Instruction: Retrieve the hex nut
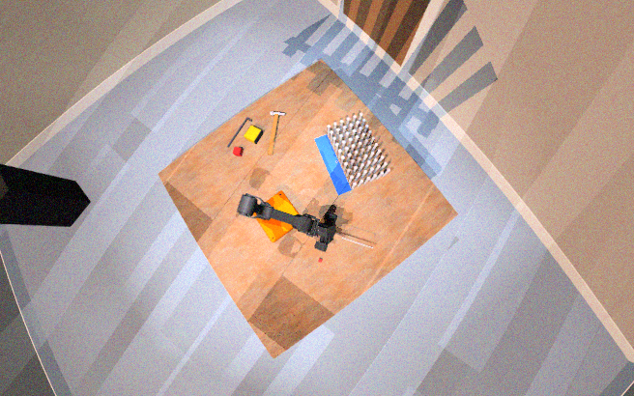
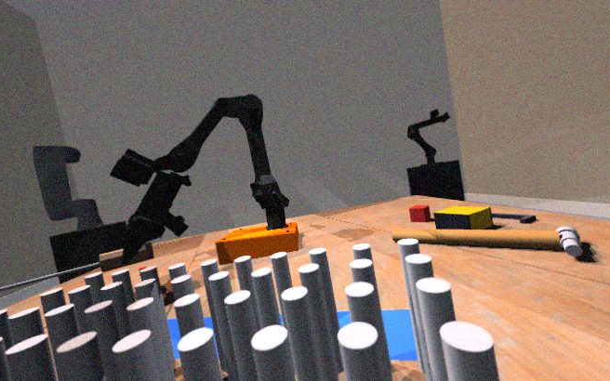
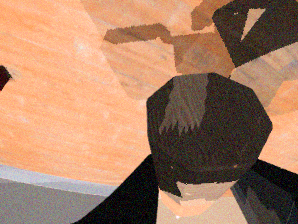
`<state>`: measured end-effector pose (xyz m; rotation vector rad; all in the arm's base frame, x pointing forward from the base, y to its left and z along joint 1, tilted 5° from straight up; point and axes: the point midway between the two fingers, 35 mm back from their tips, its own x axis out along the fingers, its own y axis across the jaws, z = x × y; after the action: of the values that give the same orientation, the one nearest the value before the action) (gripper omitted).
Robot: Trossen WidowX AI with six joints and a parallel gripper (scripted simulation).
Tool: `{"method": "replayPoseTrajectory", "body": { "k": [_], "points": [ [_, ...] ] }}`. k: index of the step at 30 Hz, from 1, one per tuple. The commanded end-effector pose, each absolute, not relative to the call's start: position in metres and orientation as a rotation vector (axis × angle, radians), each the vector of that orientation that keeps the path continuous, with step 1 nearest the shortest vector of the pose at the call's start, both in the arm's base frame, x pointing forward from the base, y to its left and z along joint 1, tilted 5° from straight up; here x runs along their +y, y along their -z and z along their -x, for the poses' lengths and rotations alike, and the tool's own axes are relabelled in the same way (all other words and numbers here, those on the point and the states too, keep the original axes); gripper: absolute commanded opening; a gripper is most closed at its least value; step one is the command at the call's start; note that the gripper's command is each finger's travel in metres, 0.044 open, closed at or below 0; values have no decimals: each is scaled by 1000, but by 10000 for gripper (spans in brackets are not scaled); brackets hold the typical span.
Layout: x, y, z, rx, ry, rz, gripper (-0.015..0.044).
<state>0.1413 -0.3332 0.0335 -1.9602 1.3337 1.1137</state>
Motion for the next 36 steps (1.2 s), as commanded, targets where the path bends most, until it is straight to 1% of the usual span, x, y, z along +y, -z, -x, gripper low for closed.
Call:
{"method": "replayPoseTrajectory", "body": {
  "k": [1, 36],
  "points": [
    [-332, -29, -141, 1327, -1114, 1965, 0],
    [-324, 2, -138, 1326, -1114, 1964, 0]
  ]
}}
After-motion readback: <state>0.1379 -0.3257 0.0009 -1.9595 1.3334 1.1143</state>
